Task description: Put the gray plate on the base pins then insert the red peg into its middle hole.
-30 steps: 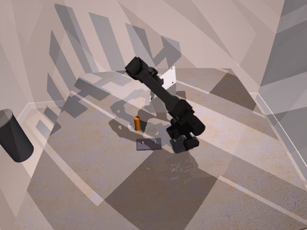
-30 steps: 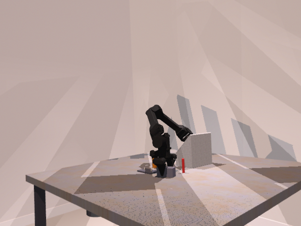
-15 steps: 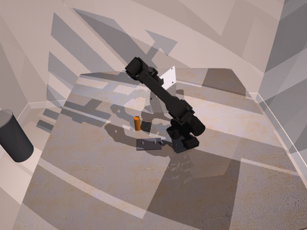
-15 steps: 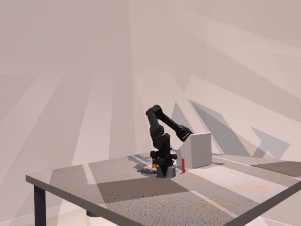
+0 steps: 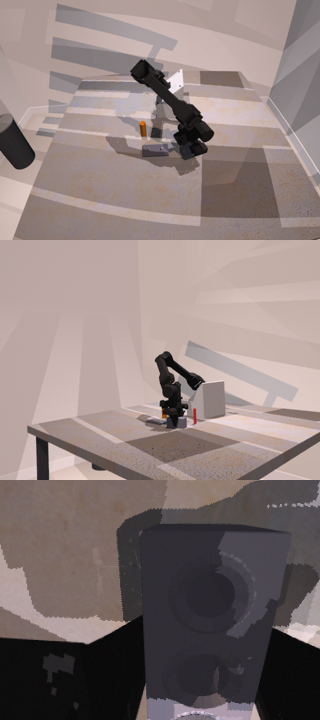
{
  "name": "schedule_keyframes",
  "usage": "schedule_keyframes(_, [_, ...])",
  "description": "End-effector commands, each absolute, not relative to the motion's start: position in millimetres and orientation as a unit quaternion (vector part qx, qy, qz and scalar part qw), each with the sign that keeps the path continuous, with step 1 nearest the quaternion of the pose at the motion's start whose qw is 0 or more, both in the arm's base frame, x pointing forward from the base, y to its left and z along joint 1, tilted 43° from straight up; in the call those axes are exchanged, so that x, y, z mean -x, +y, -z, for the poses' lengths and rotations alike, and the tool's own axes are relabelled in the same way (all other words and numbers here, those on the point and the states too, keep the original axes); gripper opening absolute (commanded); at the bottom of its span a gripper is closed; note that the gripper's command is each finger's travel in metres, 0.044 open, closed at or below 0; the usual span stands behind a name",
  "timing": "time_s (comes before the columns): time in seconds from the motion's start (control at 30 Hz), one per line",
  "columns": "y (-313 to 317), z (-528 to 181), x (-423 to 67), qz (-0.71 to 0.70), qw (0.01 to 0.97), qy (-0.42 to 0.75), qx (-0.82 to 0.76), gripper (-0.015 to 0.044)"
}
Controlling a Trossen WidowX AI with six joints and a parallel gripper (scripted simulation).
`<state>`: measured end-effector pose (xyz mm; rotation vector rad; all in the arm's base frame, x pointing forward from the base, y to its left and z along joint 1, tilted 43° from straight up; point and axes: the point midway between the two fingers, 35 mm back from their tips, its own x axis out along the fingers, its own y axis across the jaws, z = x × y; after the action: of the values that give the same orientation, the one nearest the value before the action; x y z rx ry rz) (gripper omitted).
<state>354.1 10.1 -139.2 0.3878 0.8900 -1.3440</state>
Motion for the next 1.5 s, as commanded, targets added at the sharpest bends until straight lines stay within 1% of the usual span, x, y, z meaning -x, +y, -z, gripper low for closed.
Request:
schedule_keyframes(0.0, [10, 139, -354, 0.597, 0.677, 0.396, -0.171, 0.0000])
schedule_keyframes(0.73, [53, 91, -364, 0.595, 0.676, 0.398, -0.173, 0.0000])
schedule_keyframes(1.47, [95, 37, -361, 0.596, 0.676, 0.398, -0.172, 0.0000])
